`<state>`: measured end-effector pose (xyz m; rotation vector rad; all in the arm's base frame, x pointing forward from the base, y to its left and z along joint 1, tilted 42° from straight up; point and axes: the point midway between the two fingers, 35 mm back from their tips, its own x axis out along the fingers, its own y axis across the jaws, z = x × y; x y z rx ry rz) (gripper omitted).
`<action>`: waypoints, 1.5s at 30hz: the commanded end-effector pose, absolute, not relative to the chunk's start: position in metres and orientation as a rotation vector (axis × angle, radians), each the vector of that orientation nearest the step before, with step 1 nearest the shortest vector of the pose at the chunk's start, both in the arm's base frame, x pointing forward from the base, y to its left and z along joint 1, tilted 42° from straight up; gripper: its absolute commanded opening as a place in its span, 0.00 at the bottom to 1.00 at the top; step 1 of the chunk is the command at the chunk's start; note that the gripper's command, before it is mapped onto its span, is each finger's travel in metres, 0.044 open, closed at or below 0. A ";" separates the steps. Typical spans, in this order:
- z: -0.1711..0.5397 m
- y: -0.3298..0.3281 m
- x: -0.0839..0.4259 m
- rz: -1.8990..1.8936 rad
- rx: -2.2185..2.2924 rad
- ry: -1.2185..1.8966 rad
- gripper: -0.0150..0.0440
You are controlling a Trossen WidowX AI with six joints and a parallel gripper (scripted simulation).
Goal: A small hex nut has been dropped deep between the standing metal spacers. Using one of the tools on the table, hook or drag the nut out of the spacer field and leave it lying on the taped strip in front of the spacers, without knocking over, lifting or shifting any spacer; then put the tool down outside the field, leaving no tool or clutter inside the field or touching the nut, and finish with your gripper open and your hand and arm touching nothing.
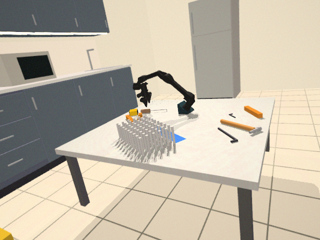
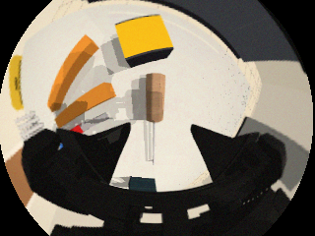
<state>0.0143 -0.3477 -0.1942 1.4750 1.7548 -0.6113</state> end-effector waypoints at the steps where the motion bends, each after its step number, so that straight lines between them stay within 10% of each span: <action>1: -0.190 -0.351 0.021 -0.665 1.375 1.839 1.00; 5: -0.190 -0.351 0.021 -0.665 1.375 1.839 1.00; 11: -0.190 -0.351 0.021 -0.665 1.375 1.839 0.73; 45: -0.222 -0.328 0.025 -0.664 1.375 1.838 0.73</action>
